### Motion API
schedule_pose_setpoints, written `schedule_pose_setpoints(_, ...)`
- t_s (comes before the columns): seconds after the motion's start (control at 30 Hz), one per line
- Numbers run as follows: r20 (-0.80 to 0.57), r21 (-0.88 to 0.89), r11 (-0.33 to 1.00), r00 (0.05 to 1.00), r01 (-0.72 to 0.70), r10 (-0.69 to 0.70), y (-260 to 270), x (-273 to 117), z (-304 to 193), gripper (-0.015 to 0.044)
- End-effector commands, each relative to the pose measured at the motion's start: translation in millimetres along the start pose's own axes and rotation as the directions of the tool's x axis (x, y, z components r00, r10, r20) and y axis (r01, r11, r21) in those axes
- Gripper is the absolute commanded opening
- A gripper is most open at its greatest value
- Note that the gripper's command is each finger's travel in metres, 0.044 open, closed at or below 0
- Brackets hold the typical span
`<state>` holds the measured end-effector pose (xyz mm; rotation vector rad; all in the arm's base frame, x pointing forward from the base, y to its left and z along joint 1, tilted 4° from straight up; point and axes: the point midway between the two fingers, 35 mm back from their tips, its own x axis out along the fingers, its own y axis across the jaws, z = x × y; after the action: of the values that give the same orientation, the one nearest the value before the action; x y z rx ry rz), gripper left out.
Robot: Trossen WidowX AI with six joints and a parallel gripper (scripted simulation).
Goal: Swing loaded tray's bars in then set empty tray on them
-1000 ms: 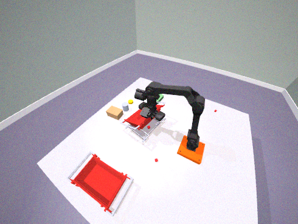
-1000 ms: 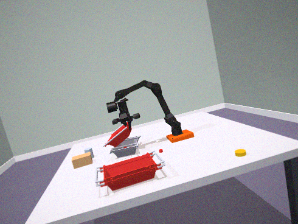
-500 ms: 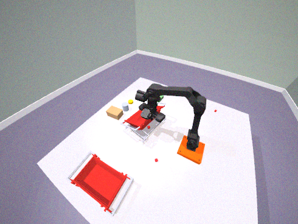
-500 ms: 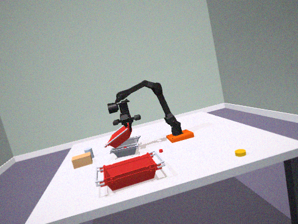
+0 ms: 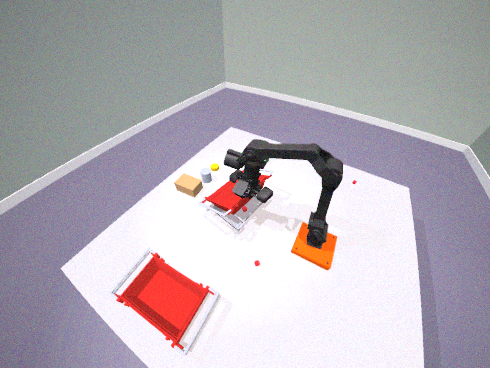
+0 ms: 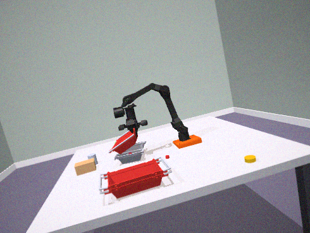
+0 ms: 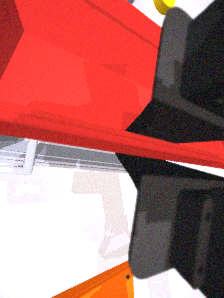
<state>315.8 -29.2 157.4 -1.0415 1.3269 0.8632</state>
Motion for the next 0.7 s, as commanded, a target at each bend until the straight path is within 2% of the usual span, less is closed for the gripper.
schedule_pose_setpoints(0.0, 0.0, 0.005, 1.0, 1.0, -0.016, 0.016, 4.6, 3.7, 0.2, 0.0)
schedule_pose_setpoints(0.67, 0.0, 0.005, 1.0, 1.0, -0.017, 0.017, 11.5, 14.5, -0.1, 0.0)
